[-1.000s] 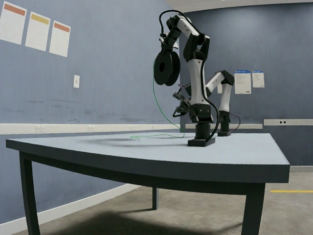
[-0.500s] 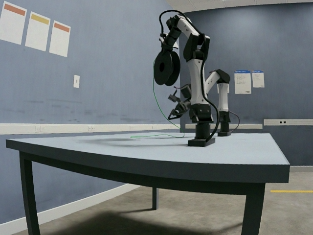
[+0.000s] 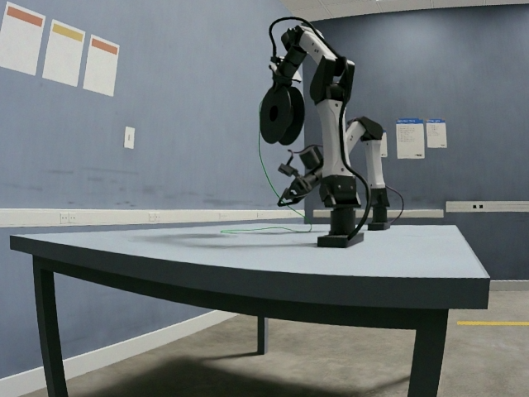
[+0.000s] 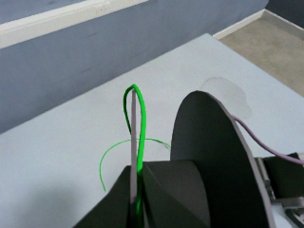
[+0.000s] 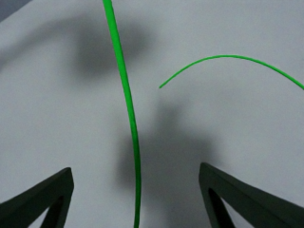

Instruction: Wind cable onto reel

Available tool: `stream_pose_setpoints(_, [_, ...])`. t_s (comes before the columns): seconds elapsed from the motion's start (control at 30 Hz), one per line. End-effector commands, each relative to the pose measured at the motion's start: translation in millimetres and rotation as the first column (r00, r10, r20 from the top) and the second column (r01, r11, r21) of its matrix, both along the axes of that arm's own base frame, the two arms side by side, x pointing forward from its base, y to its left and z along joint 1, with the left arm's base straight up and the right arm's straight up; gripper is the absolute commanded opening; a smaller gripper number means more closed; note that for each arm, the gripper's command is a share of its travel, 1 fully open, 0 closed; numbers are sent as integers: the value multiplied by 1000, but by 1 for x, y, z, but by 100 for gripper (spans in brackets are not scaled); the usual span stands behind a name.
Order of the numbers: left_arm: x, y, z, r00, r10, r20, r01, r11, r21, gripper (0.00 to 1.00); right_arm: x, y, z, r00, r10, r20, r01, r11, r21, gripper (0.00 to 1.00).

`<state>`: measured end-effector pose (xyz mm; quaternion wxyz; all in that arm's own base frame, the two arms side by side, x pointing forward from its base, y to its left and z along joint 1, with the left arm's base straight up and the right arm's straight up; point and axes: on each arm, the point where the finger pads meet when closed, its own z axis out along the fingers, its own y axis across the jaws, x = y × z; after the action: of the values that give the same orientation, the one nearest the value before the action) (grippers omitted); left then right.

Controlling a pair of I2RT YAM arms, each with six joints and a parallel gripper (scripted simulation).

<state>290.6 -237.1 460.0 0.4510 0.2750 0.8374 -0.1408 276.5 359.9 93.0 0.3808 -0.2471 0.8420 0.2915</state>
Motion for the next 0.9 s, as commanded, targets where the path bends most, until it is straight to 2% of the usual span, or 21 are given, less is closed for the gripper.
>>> stream_pose_setpoints(0.0, [2, -6, 21, 998, 4, 55, -1, 998, -62, 0, 9, 14, 14, 1000, -4, 30, 3, 999, 49, 80])
stream_pose_setpoints(0.5, [2, -6, 21, 998, 4, 55, -1, 998, -62, 0, 3, 7, -3, 1000, -5, 13, 5, 1000, 27, 80])
stream_pose_setpoints(0.67, [2, -6, 21, 998, 4, 55, -1, 998, -62, 0, 4, 7, 6, 1000, -6, 27, 4, 999, 44, 80])
stream_pose_setpoints(0.87, [2, -6, 21, 998, 4, 55, -1, 998, -62, 0, 4, 8, 6, 1000, -6, 28, 4, 999, 46, 67])
